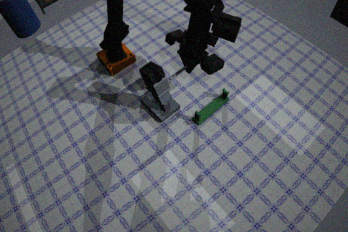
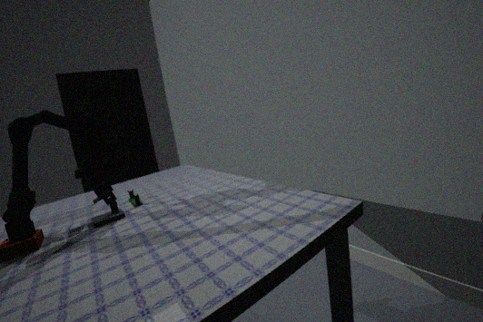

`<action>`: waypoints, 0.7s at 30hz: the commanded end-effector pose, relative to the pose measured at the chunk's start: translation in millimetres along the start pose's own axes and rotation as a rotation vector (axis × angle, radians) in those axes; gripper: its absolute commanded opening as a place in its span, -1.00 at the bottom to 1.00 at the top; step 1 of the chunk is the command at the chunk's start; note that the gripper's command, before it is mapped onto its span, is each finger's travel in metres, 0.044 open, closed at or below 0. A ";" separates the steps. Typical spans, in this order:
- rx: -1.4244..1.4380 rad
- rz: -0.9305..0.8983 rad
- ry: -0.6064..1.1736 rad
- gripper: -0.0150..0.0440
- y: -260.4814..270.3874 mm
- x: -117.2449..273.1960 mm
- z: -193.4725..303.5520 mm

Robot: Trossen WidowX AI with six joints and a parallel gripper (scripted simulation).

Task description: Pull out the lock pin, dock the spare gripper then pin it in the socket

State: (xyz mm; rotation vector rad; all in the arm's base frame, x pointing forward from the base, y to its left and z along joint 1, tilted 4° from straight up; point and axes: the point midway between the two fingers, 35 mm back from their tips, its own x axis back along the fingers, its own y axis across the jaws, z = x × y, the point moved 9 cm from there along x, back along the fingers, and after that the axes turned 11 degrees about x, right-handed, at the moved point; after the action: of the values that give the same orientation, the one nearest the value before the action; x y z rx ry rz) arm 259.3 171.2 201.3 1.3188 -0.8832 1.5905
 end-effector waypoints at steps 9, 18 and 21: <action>-0.001 0.008 -0.007 -0.49 2.9 -25.7 -8.5; -0.002 0.015 -0.008 -0.49 2.4 -49.8 -14.8; -0.002 0.014 -0.009 -0.49 2.4 -49.2 -12.8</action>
State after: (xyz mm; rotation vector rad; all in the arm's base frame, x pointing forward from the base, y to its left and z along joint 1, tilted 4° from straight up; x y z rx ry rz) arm 255.1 174.2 152.3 1.3208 -0.8973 1.5983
